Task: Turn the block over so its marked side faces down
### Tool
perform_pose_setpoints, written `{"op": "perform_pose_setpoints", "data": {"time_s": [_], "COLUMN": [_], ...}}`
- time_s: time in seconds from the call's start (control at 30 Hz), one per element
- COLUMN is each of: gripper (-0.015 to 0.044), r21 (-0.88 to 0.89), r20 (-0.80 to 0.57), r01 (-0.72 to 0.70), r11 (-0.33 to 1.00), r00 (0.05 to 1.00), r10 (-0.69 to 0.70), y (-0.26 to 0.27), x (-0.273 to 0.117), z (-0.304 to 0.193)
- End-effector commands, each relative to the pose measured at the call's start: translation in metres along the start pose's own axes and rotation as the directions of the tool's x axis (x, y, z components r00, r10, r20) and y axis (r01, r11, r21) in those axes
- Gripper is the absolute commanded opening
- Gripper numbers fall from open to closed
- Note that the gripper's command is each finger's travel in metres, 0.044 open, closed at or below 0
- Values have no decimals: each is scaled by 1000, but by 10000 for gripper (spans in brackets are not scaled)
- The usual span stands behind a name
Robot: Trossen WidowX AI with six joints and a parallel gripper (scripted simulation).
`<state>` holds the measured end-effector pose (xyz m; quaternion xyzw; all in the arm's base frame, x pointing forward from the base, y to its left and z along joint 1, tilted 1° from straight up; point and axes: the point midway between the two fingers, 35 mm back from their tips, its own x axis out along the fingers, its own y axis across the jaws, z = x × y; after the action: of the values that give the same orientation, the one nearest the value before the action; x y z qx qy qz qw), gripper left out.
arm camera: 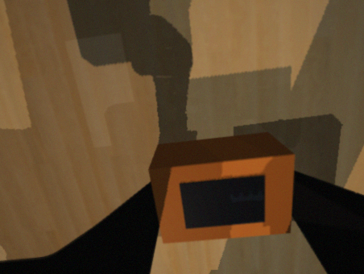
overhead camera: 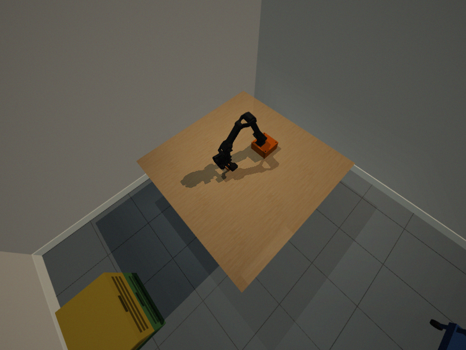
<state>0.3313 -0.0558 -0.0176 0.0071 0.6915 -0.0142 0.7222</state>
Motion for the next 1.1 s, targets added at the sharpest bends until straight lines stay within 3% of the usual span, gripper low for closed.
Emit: {"op": "perform_pose_setpoints", "data": {"time_s": [0.0, 0.2, 0.4, 0.6, 1.07], "gripper": [183, 143, 0, 0, 0], "r21": [-5, -5, -5, -4, 1], "r20": [-2, -2, -2, 9, 239], "r01": [-2, -2, -2, -3, -8], "r11": [1000, 1000, 1000, 1000, 1000], "r00": [1000, 1000, 1000, 1000, 971], "r10": [2, 2, 2, 3, 8], "y": [0, 0, 0, 0, -1], "x": [1, 1, -28, -29, -19], "z": [-1, -1, -1, 0, 1]}}
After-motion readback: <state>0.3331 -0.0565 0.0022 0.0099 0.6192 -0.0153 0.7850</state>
